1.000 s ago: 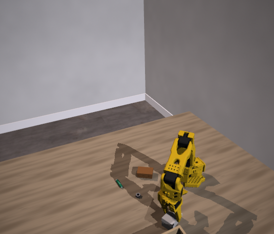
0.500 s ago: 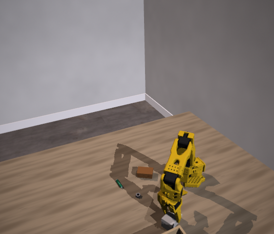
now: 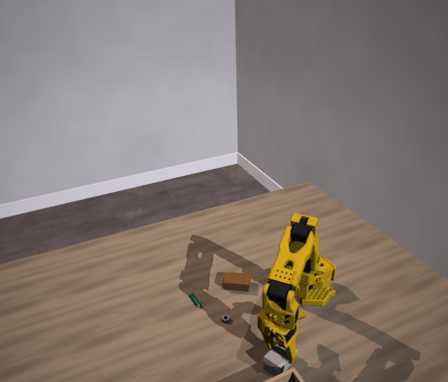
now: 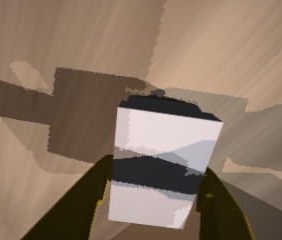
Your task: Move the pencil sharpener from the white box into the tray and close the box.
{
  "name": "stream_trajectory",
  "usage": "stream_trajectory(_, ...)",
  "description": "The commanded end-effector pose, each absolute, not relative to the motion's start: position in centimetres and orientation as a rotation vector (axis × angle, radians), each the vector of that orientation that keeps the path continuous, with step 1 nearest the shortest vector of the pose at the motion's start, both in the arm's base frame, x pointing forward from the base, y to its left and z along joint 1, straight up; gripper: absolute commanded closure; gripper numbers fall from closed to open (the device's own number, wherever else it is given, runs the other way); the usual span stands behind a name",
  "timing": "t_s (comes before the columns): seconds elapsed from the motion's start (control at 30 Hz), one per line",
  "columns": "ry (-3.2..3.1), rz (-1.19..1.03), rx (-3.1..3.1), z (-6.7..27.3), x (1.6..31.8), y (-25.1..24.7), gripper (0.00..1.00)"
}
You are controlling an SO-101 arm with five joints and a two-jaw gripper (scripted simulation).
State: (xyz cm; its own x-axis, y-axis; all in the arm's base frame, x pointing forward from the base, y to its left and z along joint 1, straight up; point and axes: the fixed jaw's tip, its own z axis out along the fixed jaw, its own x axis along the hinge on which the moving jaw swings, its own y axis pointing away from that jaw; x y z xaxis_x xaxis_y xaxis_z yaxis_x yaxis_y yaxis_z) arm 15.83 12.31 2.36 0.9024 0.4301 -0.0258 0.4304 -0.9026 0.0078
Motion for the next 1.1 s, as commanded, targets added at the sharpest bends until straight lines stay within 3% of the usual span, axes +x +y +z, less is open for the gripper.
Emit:
stream_trajectory(0.0, 0.692, 0.000, 3.064, 2.58, 16.31, 12.50, 0.77)
stream_trajectory(1.07, 0.692, 0.000, 3.064, 2.58, 16.31, 12.50, 0.70)
